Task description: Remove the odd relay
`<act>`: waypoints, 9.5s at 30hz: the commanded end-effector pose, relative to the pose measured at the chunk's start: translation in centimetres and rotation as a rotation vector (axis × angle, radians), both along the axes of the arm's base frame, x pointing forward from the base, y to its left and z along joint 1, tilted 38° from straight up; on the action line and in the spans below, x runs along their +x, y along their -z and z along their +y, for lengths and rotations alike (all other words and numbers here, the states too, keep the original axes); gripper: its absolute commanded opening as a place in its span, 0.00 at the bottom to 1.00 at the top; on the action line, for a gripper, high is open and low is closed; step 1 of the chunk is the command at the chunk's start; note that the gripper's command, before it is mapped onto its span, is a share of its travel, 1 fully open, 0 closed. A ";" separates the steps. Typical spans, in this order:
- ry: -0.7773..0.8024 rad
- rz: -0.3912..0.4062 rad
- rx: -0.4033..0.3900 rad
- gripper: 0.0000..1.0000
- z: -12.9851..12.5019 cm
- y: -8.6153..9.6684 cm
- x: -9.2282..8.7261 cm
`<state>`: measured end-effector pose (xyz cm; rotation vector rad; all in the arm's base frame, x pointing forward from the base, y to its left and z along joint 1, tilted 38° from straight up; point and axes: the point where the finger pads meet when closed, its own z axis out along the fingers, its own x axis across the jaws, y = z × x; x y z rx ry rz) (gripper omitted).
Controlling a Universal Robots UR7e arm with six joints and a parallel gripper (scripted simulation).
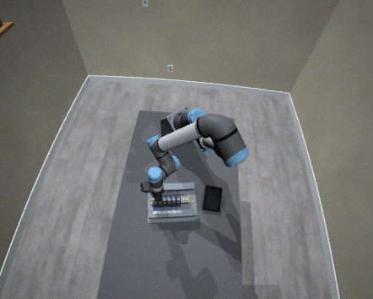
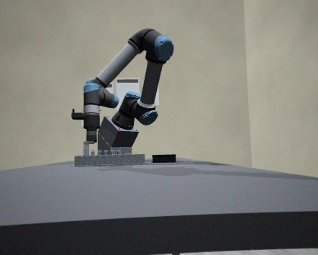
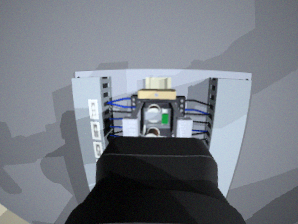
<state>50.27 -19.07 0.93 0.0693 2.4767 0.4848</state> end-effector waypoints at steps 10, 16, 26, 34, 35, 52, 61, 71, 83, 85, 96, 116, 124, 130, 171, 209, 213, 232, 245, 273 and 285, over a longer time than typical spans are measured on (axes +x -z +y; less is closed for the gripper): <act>-0.008 0.021 -0.002 0.00 -0.1 -0.1 0.1; -0.013 0.034 -0.003 0.00 -0.1 -0.1 0.1; -0.017 0.042 -0.004 0.00 -0.1 -0.1 0.1; -0.023 0.059 -0.005 0.00 -0.1 -0.2 0.1; -0.023 0.059 -0.005 0.00 -0.1 -0.2 0.1; -0.033 0.084 -0.006 0.00 -0.1 -0.2 0.2; -0.037 0.095 -0.007 0.00 -0.1 -0.2 0.2; -0.042 0.108 -0.008 0.00 -0.1 -0.3 0.3; -0.051 0.131 -0.010 0.00 -0.1 -0.3 0.3; -0.051 0.133 -0.010 0.00 -0.1 -0.3 0.3; -0.057 0.147 -0.011 0.00 -0.1 -0.3 0.4; -0.069 0.179 -0.013 0.00 -0.1 -0.4 0.4; -0.070 0.181 -0.013 0.00 -0.1 -0.4 0.4; -0.062 0.161 -0.012 0.00 -0.1 -0.4 0.4; -0.037 0.096 -0.007 0.00 -0.1 -0.3 0.2; -0.018 0.047 -0.004 0.00 -0.1 -0.3 0.1; -0.016 0.040 -0.004 0.00 -0.1 -0.3 0.1; -0.004 0.009 -0.002 0.00 -0.1 -0.2 0.0; 0.001 -0.004 -0.001 0.00 -0.1 -0.2 -0.1; -0.005 0.011 -0.002 0.00 -0.1 -0.2 -0.1; -0.012 0.029 -0.003 0.00 -0.1 -0.3 0.0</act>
